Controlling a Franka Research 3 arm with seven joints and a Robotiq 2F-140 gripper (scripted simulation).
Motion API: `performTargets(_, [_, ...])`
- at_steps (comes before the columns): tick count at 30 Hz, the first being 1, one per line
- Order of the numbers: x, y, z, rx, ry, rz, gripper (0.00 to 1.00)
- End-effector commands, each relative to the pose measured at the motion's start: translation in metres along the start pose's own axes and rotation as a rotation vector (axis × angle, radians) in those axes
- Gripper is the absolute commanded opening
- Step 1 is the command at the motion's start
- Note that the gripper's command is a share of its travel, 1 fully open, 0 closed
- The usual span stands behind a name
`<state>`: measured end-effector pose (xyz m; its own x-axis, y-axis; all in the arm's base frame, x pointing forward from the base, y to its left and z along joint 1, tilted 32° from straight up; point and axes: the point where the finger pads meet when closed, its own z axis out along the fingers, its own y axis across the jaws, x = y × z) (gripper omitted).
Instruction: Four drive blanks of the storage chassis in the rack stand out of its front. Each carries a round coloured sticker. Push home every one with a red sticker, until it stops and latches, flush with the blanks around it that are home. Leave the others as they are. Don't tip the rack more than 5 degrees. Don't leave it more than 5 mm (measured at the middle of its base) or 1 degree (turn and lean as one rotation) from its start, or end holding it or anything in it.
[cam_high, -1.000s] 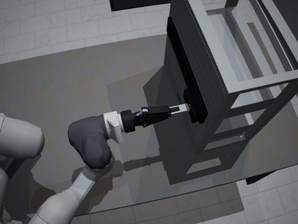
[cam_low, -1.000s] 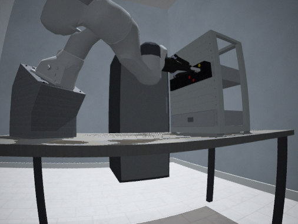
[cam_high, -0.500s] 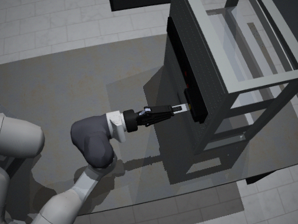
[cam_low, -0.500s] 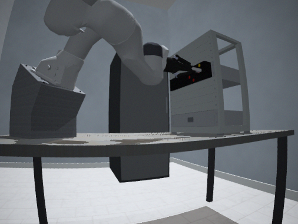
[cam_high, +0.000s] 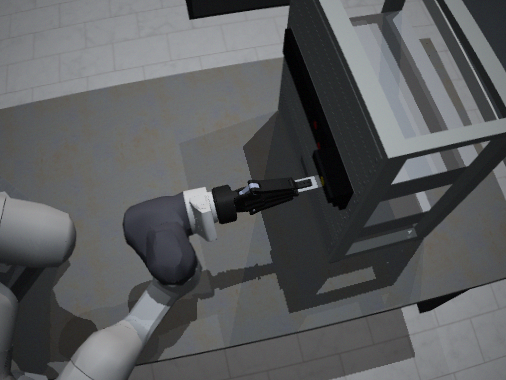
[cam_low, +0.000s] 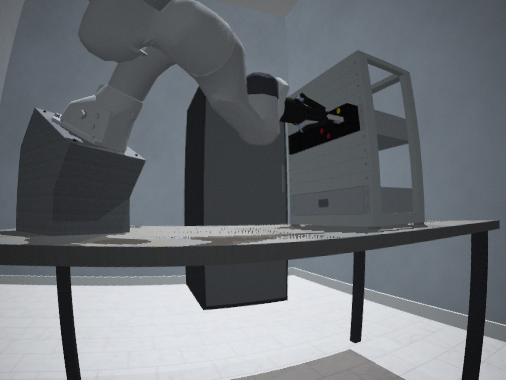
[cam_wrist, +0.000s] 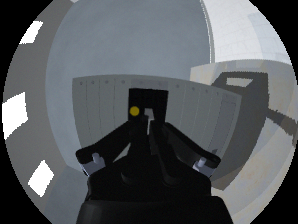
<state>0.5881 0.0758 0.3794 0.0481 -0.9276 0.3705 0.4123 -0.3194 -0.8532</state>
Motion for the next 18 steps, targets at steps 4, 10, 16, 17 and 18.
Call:
performTargets(4, [0.0025, 0.0021, 0.0066, -0.004, 0.005, -0.009, 0.00])
performTargets(10, [0.0025, 0.0021, 0.0067, -0.004, 0.005, -0.009, 0.00])
performTargets(16, [0.0028, 0.0025, 0.0085, -0.004, 0.005, -0.009, 0.00])
performTargets(17, [0.0028, 0.0025, 0.0085, -0.004, 0.005, -0.009, 0.00])
performTargets(18, [0.0028, 0.0025, 0.0085, -0.004, 0.005, -0.009, 0.00])
